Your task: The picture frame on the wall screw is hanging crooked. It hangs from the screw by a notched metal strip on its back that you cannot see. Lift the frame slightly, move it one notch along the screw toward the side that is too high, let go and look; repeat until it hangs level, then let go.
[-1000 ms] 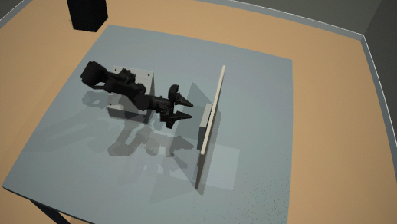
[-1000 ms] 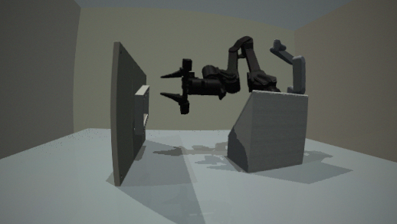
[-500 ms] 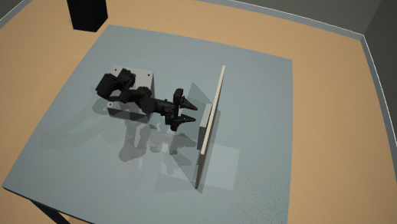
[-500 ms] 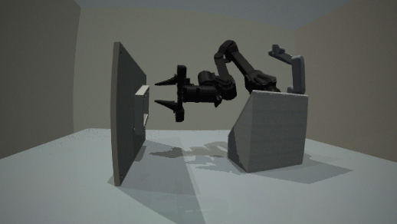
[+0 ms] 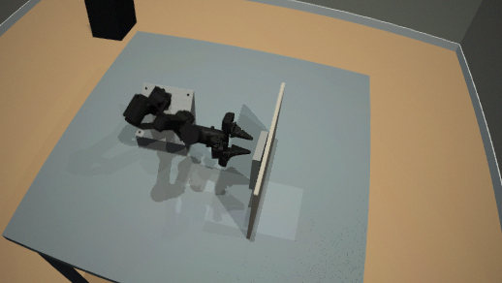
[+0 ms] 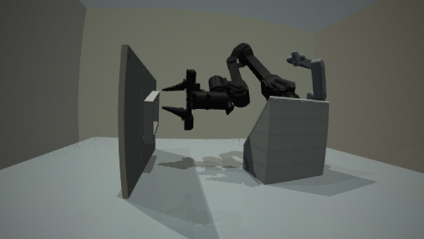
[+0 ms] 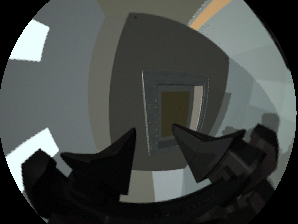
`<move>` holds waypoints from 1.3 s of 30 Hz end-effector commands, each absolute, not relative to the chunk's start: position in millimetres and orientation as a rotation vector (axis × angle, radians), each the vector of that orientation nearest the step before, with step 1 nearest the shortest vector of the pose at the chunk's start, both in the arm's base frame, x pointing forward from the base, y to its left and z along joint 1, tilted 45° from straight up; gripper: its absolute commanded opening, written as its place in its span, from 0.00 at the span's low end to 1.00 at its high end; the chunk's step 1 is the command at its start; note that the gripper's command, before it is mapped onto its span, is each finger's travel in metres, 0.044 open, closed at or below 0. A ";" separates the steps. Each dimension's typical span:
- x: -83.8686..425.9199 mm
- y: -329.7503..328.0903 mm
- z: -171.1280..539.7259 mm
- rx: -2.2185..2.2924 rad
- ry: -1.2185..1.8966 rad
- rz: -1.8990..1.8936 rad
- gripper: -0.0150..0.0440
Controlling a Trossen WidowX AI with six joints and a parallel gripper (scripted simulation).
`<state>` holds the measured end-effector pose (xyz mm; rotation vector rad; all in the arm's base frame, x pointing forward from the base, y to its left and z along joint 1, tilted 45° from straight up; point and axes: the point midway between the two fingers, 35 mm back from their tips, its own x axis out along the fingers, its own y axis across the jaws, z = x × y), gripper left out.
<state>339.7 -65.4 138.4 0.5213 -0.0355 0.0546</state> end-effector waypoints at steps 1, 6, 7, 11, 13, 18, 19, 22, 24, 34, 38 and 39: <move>346.6 -65.4 138.7 0.524 -0.036 0.052 0.69; 354.7 -65.0 139.3 0.524 -0.036 0.052 0.69; 356.4 -64.9 139.4 0.524 -0.036 0.052 0.69; 362.9 -64.5 139.8 0.524 -0.037 0.052 0.69; 366.1 -64.2 139.9 0.524 -0.037 0.052 0.69; 370.1 -63.8 140.2 0.524 -0.037 0.052 0.69; 370.1 -63.8 140.2 0.524 -0.037 0.052 0.69; 370.1 -63.8 140.2 0.524 -0.037 0.052 0.69; 370.1 -63.8 140.2 0.524 -0.037 0.052 0.69; 370.1 -63.8 140.2 0.524 -0.037 0.052 0.69; 370.1 -63.8 140.2 0.524 -0.037 0.052 0.69; 370.1 -63.8 140.2 0.524 -0.037 0.052 0.69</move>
